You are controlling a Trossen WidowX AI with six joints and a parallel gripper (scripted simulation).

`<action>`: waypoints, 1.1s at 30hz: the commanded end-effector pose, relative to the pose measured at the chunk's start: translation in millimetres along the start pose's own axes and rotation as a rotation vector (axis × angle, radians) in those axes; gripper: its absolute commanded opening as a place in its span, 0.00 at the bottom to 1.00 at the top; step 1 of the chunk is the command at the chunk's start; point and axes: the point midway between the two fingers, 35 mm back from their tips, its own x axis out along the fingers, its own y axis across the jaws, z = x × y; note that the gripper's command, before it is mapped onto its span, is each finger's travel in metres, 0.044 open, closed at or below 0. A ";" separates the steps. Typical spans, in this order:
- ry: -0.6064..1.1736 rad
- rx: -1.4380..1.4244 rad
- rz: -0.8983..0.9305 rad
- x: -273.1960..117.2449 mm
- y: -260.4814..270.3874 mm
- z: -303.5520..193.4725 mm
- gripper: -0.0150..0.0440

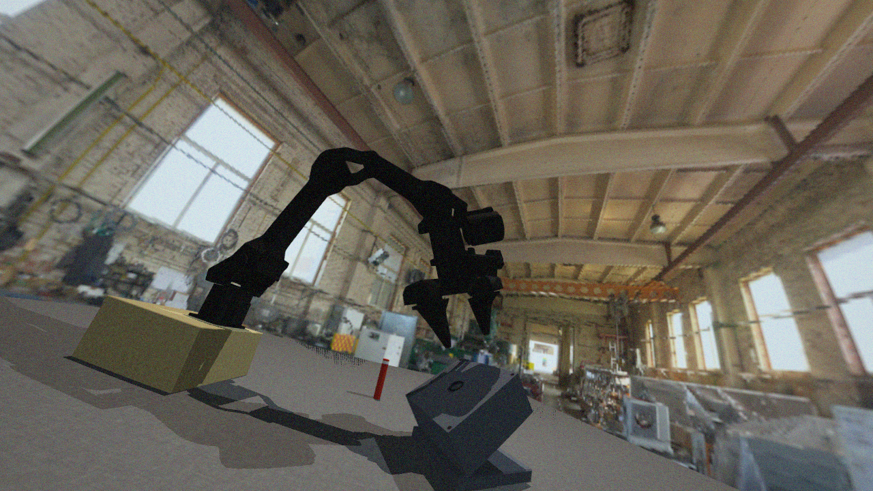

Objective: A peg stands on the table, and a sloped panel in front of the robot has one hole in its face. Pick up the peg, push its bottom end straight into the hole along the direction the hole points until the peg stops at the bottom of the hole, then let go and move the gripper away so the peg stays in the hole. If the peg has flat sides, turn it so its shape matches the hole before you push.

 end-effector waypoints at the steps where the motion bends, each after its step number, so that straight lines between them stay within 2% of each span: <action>1: 0.035 -0.071 -0.030 4.5 2.0 -22.8 1.00; 33: 0.278 -0.619 -0.210 6.4 -8.3 -177.7 1.00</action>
